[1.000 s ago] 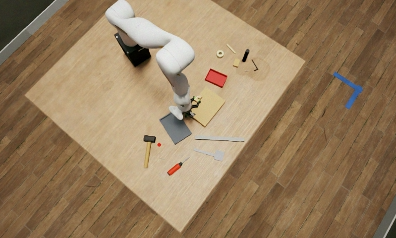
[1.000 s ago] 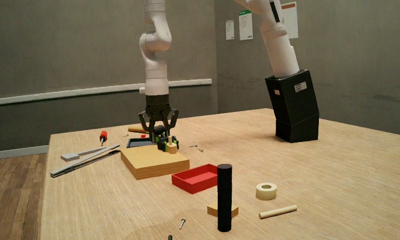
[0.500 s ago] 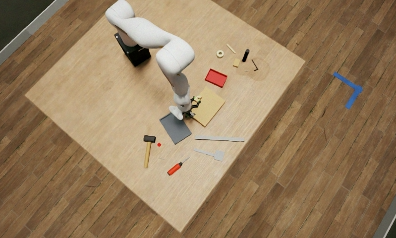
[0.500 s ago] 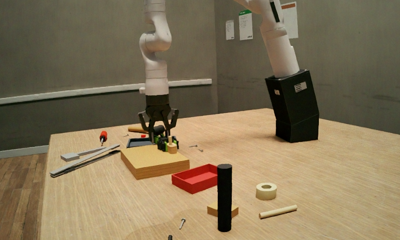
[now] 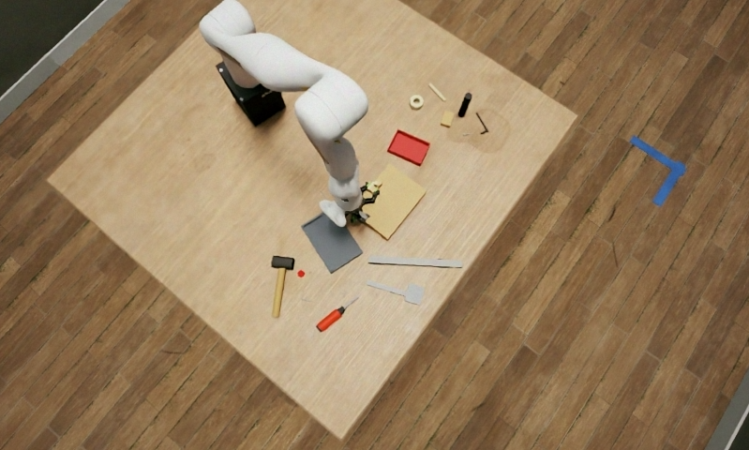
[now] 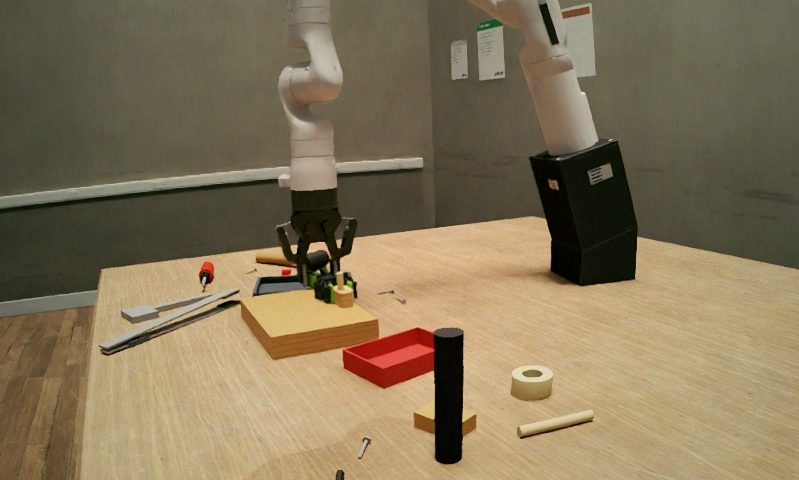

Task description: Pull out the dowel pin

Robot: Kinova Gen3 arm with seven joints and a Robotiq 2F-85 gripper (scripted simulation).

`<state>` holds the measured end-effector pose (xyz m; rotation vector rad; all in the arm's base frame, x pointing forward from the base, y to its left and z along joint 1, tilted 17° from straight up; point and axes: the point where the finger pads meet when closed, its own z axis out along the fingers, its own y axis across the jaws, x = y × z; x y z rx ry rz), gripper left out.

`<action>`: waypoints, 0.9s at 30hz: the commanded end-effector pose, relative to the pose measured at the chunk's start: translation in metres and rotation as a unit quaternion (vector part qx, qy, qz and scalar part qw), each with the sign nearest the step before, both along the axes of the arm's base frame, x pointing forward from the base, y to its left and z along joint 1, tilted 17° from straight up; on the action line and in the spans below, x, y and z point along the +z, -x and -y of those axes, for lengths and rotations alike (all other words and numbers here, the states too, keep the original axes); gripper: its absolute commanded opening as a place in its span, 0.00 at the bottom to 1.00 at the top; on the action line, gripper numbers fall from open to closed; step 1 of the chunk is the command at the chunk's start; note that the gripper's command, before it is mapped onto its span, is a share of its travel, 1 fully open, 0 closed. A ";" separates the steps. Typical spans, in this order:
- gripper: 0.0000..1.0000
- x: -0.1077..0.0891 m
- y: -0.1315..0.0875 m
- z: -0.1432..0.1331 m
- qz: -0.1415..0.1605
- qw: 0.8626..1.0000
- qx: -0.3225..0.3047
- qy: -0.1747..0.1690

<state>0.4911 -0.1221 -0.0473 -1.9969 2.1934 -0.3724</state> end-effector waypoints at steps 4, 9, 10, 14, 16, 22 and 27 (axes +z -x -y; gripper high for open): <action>0.54 0.001 -0.003 0.001 0.003 1.000 -0.004 0.000; 0.54 0.001 -0.003 0.001 0.003 1.000 -0.004 0.000; 0.54 0.001 -0.003 0.001 0.003 1.000 -0.004 0.000; 0.54 0.001 -0.003 0.001 0.003 1.000 -0.004 0.000; 0.54 0.001 -0.003 0.001 0.003 1.000 -0.004 0.000; 0.54 0.001 -0.002 0.001 0.003 1.000 -0.005 0.000; 0.54 0.003 -0.001 0.001 0.002 1.000 -0.005 0.000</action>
